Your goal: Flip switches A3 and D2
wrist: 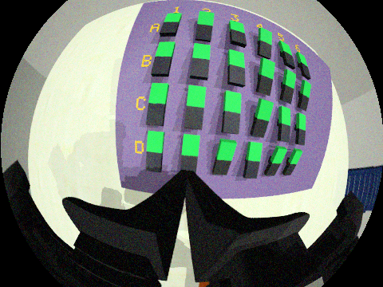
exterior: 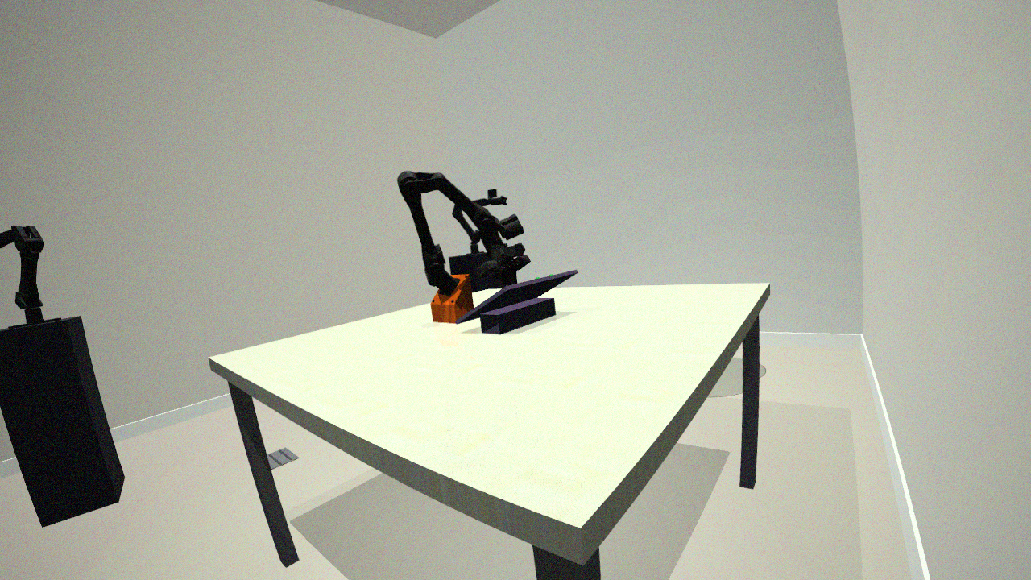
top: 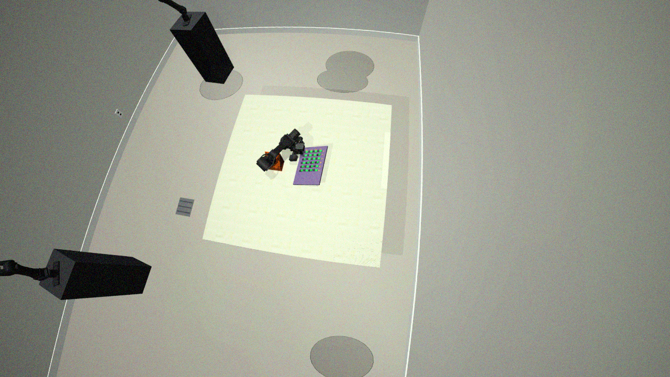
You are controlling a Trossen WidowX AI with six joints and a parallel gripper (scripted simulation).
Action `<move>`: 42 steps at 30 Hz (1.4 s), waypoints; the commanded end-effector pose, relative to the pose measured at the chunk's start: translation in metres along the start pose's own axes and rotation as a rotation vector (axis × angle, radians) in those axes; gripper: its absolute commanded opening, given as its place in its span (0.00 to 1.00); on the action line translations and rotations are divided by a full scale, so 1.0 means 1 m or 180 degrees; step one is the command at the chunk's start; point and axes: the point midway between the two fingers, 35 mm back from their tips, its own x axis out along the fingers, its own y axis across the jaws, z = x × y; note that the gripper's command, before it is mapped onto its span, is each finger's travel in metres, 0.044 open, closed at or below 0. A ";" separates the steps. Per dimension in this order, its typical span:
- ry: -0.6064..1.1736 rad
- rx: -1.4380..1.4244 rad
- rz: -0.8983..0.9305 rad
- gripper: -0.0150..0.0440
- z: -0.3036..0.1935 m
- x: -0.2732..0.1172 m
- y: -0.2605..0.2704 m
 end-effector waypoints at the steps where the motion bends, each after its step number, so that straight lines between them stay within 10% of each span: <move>1: -0.0002 -0.0025 -0.0017 0.25 -0.002 0.005 -0.002; 42: -0.0003 -0.0025 -0.0019 0.25 -0.002 0.015 -0.002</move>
